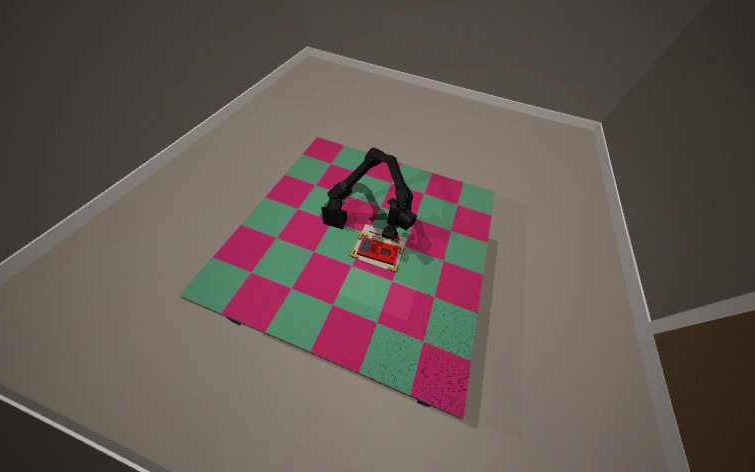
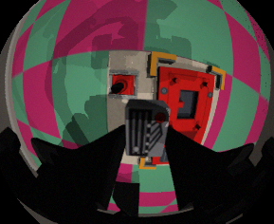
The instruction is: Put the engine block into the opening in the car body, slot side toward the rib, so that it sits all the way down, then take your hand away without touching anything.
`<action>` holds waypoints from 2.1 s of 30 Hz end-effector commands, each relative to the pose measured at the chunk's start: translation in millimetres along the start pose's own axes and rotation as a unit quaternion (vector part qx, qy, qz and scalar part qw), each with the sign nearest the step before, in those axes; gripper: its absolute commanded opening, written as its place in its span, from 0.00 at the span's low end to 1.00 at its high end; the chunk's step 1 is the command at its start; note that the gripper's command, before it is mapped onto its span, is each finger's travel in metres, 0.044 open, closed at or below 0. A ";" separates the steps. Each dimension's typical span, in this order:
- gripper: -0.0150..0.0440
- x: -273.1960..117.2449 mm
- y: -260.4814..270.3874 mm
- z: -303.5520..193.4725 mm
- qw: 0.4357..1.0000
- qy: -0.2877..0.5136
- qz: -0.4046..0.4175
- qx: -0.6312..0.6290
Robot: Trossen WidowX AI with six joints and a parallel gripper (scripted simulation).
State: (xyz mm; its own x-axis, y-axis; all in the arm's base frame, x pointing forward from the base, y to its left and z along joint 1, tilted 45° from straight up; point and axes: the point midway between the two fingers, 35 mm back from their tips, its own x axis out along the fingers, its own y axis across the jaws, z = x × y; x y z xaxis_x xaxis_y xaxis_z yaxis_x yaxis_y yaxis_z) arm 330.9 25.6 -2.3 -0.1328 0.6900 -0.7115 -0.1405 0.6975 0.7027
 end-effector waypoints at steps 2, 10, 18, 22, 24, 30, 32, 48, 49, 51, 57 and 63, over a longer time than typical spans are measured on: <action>0.25 3.8 -14.0 2.7 1.000 -0.002 -0.003 -0.004; 0.25 15.1 -36.7 4.8 1.000 -0.003 -0.003 -0.007; 0.25 28.1 -58.2 5.4 1.000 -0.003 -0.003 -0.010; 0.25 34.9 -69.3 5.0 1.000 -0.003 -0.002 -0.011; 0.25 37.1 -72.9 4.7 1.000 -0.003 -0.002 -0.012; 0.48 36.8 -73.6 5.1 1.000 -0.003 -0.002 -0.015; 0.52 37.3 -73.8 4.7 1.000 -0.003 -0.002 -0.018; 0.52 37.4 -73.9 4.6 1.000 -0.003 -0.002 -0.012; 0.52 37.4 -73.9 4.6 1.000 -0.003 -0.002 -0.012; 0.52 37.2 -74.1 4.6 1.000 -0.003 -0.002 -0.010; 0.52 36.8 -74.9 4.5 1.000 -0.003 -0.002 -0.004; 0.52 36.8 -74.9 4.5 1.000 -0.003 -0.002 -0.004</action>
State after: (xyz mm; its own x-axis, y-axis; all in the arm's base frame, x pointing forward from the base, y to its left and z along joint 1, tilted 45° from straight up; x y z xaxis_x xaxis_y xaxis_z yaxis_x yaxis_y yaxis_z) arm 341.2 0.6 -80.8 -0.1251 0.6906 -0.7123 -0.1555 0.6954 0.7016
